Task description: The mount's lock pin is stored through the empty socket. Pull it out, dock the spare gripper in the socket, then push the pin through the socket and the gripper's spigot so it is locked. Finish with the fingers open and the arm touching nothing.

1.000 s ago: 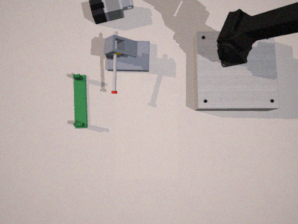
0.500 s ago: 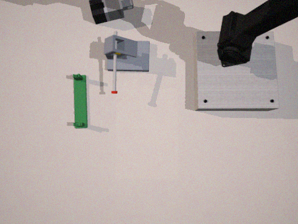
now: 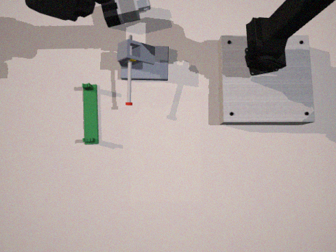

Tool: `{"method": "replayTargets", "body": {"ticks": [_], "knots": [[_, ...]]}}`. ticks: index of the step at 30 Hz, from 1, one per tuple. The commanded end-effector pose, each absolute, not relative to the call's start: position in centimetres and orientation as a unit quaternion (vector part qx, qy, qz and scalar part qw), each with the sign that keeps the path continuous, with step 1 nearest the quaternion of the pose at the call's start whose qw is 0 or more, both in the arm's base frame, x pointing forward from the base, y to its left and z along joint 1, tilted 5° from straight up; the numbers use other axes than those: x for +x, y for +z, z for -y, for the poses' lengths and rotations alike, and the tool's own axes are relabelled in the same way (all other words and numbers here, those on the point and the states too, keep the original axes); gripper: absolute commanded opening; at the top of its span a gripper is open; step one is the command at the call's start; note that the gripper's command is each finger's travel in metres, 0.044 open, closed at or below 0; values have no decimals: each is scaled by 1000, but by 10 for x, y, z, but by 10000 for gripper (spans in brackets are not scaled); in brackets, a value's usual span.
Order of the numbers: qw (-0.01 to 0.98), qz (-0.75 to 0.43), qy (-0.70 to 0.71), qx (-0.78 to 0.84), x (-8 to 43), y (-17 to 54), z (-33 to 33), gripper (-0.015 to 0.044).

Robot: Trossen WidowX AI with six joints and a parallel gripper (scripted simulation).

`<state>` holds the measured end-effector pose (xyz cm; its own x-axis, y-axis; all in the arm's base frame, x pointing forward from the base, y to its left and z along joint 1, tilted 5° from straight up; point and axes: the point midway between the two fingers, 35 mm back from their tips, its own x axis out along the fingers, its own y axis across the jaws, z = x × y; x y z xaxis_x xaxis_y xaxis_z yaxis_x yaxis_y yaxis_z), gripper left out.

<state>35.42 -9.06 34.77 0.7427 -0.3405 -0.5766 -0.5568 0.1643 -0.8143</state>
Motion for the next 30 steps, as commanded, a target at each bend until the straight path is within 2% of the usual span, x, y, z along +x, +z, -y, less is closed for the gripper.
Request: {"method": "replayTargets", "body": {"ticks": [1, 8, 17, 24, 30], "knots": [[674, -380, 160, -613, 354, 304, 63, 300], [642, -441, 282, -559, 336, 240, 18, 300], [565, -531, 405, -485, 289, 179, -30, 300], [557, -538, 413, -479, 285, 173, -34, 300], [558, -538, 413, -479, 301, 118, -36, 300]]}}
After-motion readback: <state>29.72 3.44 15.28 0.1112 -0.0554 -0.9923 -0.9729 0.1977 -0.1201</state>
